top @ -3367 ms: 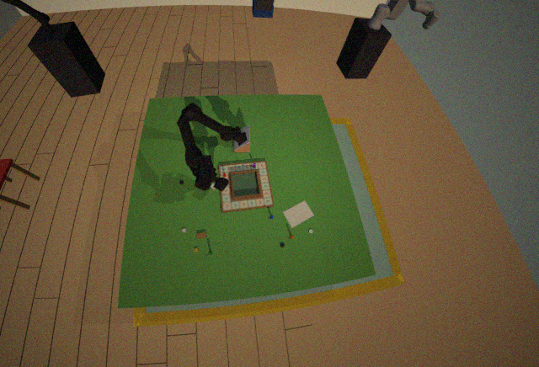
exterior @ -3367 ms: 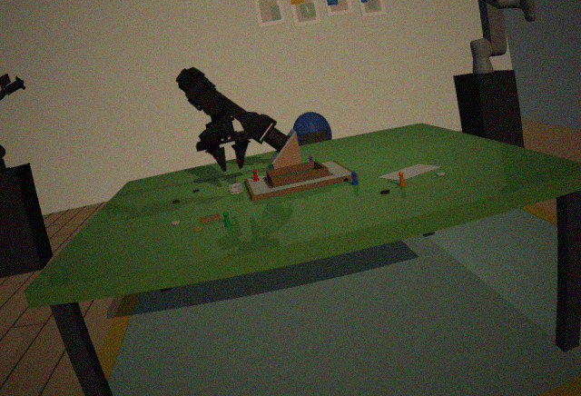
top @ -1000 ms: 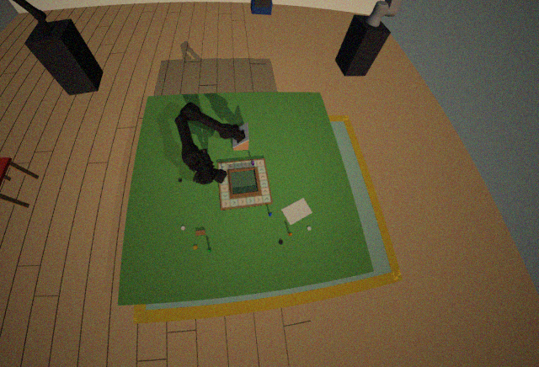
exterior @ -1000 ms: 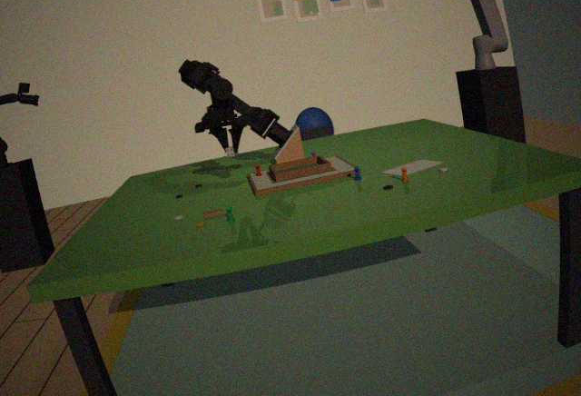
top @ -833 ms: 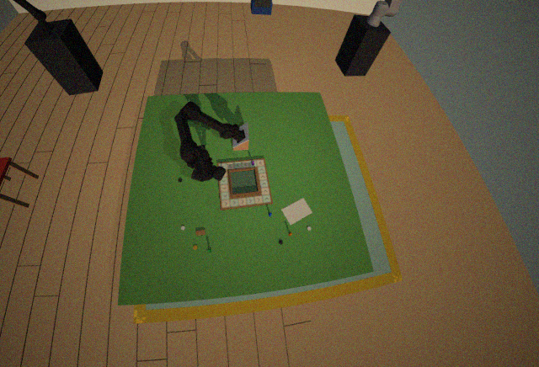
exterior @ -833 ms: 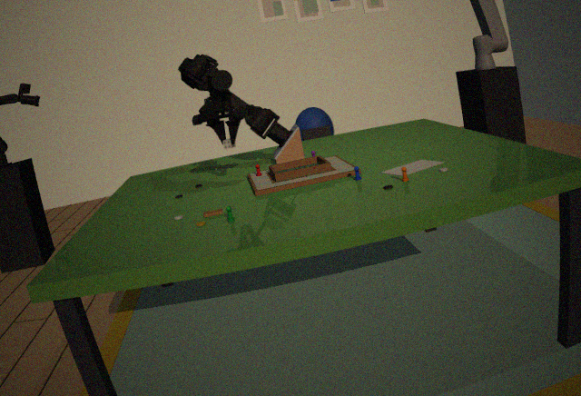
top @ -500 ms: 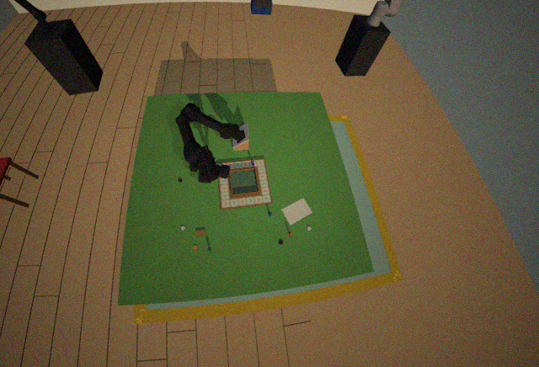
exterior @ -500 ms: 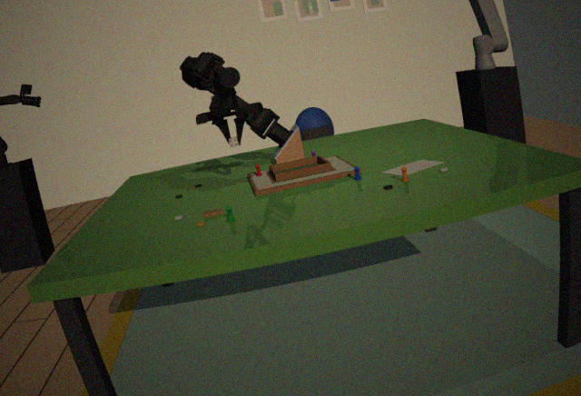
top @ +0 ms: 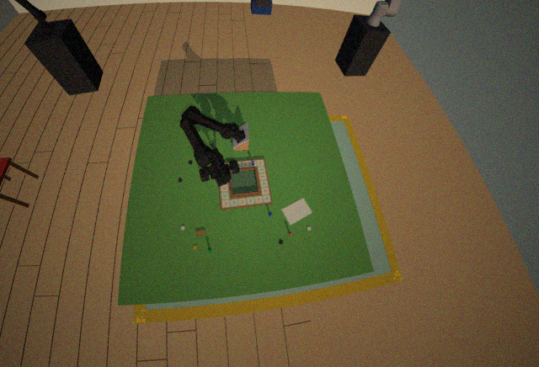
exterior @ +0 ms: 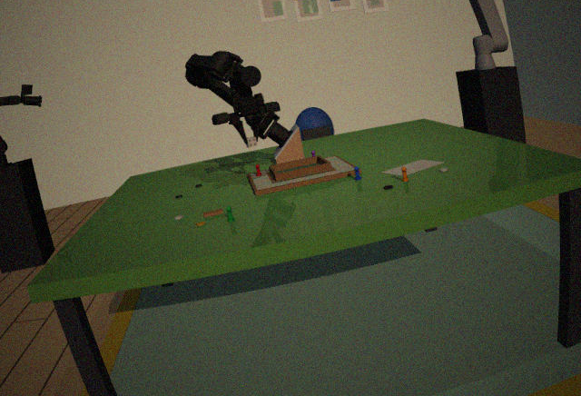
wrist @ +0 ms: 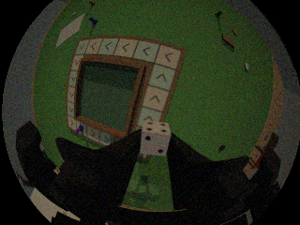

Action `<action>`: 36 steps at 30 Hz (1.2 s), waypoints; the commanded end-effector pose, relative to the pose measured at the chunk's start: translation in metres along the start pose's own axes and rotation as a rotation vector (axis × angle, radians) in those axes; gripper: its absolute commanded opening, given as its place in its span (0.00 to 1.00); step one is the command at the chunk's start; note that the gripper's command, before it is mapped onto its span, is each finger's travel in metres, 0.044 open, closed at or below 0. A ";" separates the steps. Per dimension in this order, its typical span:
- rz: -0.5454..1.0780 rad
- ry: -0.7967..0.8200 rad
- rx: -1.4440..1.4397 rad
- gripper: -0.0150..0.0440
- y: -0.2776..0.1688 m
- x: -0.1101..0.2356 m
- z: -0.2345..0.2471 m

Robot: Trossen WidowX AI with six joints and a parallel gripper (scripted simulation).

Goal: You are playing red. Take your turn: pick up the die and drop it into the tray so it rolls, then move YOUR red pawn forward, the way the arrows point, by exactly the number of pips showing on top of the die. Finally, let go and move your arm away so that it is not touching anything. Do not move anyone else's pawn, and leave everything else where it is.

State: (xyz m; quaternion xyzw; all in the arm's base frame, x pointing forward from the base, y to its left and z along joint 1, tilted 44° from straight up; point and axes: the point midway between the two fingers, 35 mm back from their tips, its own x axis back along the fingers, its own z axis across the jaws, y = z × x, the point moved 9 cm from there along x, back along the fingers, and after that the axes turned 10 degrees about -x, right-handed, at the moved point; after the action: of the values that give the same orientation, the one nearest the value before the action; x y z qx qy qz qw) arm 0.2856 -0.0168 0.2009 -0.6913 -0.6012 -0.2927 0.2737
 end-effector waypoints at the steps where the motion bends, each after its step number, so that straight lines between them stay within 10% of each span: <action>1: 0.010 0.003 0.138 0.25 0.001 -0.005 0.014; 36: 0.014 0.003 1.314 0.25 -0.004 -0.031 0.117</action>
State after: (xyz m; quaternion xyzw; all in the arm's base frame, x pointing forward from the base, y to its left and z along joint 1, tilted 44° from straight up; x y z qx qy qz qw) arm 0.2905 0.0446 0.1088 -0.4124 -0.6600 0.1032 0.6194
